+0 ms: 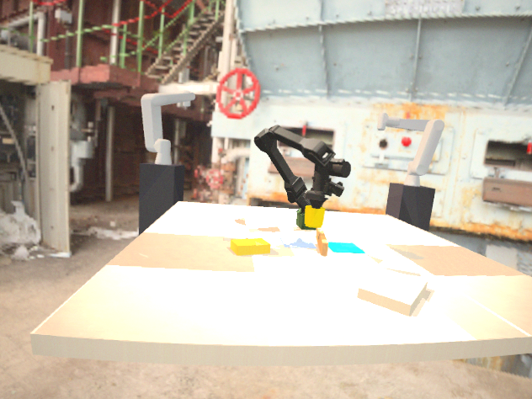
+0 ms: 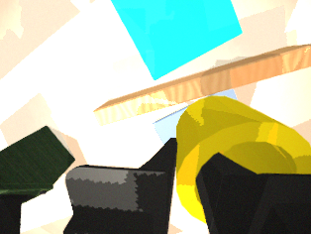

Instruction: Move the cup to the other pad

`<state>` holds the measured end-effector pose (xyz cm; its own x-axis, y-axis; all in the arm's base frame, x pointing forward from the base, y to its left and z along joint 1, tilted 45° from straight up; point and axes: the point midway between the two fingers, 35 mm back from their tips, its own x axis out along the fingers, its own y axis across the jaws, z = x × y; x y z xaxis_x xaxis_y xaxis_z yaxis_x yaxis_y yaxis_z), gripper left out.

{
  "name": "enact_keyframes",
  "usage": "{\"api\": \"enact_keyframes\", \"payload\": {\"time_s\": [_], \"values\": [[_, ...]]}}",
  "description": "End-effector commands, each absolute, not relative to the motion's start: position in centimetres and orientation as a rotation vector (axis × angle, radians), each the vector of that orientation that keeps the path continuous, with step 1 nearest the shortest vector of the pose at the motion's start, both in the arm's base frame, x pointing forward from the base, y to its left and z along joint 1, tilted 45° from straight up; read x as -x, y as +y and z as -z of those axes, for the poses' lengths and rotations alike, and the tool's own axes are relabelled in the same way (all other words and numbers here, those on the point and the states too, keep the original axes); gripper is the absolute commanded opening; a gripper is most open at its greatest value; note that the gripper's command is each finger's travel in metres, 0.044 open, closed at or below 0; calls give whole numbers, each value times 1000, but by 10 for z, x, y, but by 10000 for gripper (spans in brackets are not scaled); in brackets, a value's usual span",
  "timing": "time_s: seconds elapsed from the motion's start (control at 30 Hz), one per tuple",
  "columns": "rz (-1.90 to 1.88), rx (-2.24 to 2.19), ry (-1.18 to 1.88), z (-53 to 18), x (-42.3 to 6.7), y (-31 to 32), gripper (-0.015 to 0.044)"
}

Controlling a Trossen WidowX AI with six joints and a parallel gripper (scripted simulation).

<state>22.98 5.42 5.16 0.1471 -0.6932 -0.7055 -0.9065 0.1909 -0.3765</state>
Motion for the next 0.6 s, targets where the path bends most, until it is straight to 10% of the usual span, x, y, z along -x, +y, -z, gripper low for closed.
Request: {"api": "enact_keyframes", "payload": {"time_s": [0.0,0.57], "values": [[-308,1546,1592,-47,-232,62,0],[-308,1544,1591,-25,-234,87,0]]}}
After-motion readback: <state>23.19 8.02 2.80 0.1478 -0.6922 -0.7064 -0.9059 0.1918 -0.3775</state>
